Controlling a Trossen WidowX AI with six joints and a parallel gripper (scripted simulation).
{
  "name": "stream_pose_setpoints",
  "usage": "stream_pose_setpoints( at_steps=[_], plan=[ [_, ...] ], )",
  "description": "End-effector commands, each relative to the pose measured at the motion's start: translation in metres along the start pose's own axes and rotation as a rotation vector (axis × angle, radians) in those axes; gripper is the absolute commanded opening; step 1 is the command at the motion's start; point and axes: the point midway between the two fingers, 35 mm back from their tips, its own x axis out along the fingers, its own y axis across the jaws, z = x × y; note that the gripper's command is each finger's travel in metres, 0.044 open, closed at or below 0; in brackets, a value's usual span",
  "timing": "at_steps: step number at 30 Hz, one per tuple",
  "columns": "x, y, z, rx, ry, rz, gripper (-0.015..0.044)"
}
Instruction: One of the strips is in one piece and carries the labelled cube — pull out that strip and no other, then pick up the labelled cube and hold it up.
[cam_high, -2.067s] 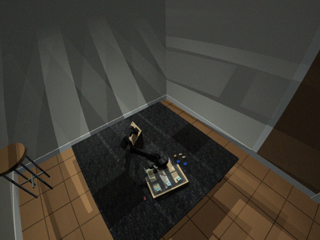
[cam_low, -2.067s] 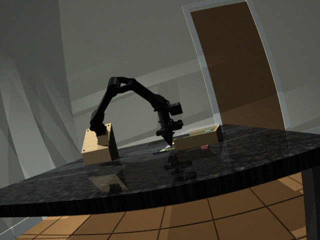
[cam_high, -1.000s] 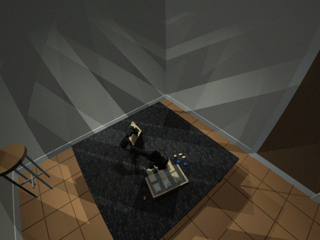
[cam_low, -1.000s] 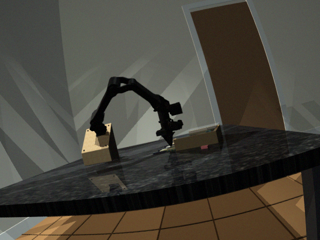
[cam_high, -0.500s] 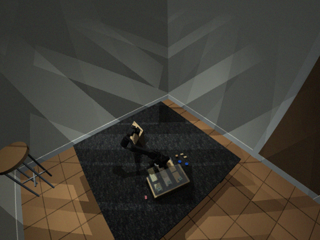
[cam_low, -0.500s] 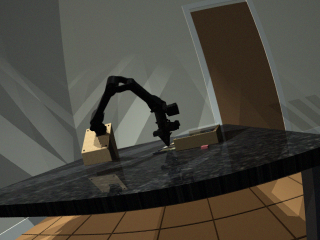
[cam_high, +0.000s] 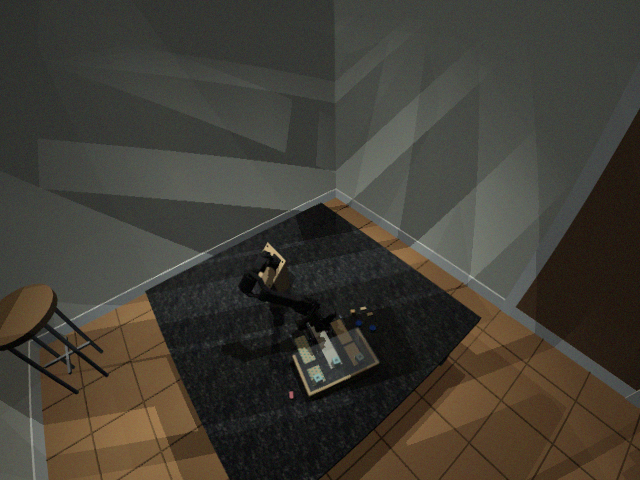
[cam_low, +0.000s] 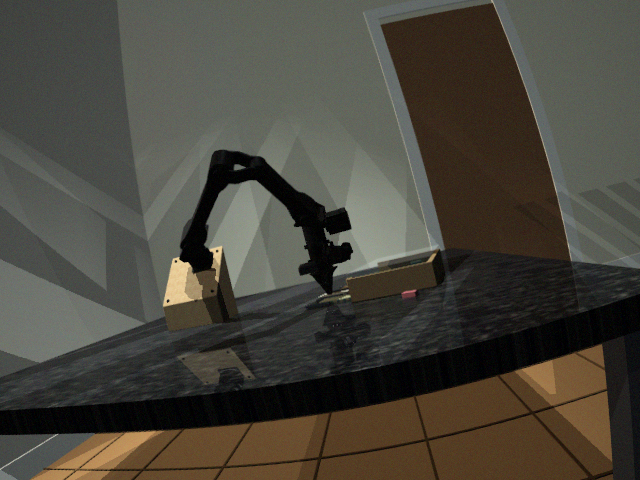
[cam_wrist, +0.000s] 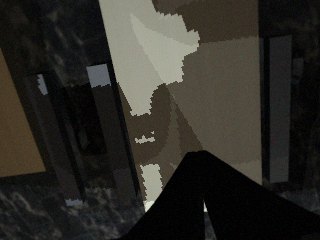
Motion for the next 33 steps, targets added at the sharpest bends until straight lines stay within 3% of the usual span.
stream_pose_setpoints(
  at_steps=[1,33],
  plan=[
    [0.004,-0.002,-0.014,-0.005,0.021,-0.002,0.0000],
    [0.004,-0.002,-0.062,-0.007,0.023,-0.002,0.0000]
  ],
)
